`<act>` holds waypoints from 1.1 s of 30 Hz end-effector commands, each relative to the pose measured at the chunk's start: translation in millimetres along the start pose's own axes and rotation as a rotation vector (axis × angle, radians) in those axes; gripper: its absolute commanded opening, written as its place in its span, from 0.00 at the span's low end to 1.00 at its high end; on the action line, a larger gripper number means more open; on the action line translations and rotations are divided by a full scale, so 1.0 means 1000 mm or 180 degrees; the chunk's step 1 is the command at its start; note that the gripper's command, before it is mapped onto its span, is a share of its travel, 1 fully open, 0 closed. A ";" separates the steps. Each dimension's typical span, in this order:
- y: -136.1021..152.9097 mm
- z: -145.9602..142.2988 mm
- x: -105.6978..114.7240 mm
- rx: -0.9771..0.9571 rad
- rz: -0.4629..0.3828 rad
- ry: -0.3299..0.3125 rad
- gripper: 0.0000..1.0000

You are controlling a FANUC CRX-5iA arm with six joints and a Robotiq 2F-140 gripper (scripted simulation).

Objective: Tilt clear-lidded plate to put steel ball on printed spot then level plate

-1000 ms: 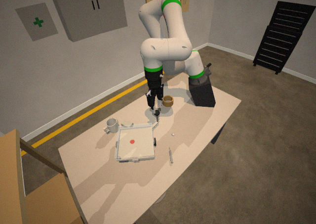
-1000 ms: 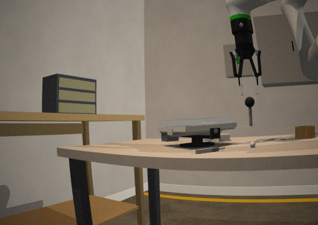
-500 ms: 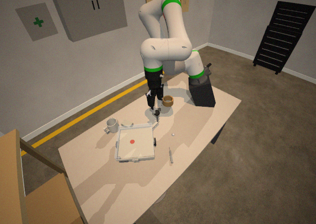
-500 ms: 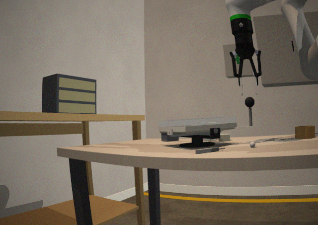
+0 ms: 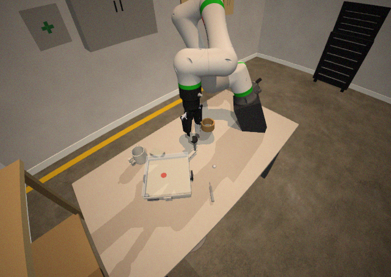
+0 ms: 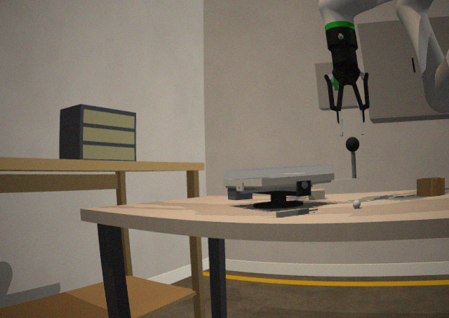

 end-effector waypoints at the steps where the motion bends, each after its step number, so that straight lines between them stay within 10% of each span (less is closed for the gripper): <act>1: 0.000 0.000 -0.002 0.0000 0.0000 -0.0001 0.42; 33: 0.000 0.000 -0.021 0.0000 0.0000 -0.0001 0.42</act>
Point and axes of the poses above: the point where the finger pads meet when closed, its own x axis back along the fingers, its own z axis across the jaws, y = z × x, the point moved 6 cm from there along x, back along the fingers, and after that the axes turned 1 degree about x, right-handed, at the moved point
